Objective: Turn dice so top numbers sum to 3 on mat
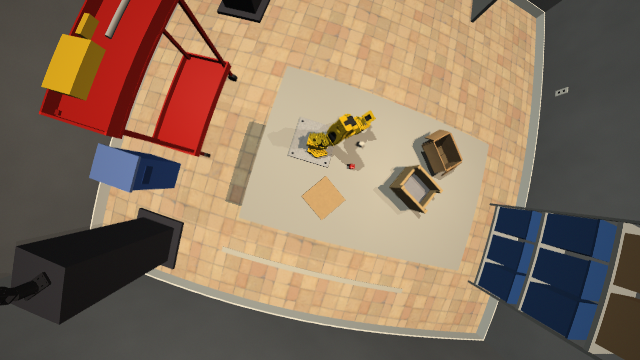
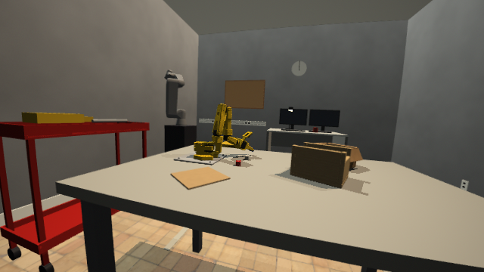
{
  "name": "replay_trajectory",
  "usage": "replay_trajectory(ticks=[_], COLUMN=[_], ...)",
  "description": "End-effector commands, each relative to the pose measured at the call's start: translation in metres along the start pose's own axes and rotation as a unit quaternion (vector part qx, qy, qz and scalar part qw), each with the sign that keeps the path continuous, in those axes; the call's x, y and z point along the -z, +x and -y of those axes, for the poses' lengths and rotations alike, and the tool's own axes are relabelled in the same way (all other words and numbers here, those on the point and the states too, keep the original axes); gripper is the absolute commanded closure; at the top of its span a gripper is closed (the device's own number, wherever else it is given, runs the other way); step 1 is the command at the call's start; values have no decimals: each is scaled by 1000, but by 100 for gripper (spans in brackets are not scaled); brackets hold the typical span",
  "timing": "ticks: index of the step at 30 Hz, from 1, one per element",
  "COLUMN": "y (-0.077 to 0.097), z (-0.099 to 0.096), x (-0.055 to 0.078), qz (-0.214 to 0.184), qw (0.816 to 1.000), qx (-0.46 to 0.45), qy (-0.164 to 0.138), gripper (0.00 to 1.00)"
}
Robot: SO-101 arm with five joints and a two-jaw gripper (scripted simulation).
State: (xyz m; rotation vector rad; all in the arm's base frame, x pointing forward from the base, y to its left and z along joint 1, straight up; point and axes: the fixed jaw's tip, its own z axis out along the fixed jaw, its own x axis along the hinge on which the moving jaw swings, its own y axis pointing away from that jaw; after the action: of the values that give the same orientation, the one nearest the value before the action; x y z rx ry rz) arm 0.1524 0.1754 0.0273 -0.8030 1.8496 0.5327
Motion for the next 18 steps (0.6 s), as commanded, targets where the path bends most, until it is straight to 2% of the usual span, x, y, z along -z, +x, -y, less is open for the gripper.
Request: replay_trajectory(ticks=[1,18], y=[-1,4], z=[-3,-3], x=[-1,-3], qz=[5,5], qw=[1000,1000], qx=[6,6], qy=[-5,-5], gripper=[100,100])
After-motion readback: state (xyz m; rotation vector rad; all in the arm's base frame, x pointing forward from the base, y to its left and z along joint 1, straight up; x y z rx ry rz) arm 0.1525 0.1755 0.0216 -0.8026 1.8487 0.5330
